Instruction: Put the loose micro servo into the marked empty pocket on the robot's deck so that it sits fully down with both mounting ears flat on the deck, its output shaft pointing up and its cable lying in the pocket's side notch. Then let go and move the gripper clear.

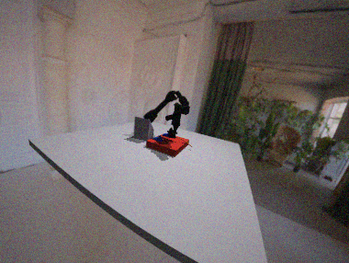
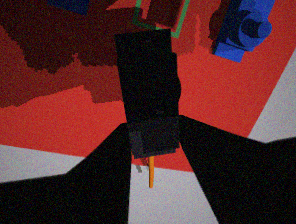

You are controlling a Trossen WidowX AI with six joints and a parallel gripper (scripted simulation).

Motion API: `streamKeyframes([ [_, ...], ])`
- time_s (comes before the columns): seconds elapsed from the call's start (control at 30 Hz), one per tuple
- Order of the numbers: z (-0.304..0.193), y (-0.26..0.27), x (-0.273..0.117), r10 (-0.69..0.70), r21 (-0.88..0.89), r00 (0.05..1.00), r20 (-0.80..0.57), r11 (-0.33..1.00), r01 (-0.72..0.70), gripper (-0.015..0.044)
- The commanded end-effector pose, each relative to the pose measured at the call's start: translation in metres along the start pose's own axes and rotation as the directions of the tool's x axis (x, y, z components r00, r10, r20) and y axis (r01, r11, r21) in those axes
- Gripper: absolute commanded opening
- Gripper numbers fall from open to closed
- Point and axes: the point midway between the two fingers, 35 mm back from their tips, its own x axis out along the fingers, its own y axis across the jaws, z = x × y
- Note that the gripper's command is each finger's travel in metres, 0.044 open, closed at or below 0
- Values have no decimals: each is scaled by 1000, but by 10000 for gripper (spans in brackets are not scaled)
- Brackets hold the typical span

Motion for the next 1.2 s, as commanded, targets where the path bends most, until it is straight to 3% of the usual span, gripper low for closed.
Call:
streamKeyframes([
  [0.0, 0, 2, -1, 6, -125, 1000, -2, 992, -6, 0],
  [0.53, 0, 2, -1, 6, -628, 1000, -2, 778, -6, 0],
  [1.17, 0, 2, -1, 6, -972, 1000, -2, 233, -3, 0],
])
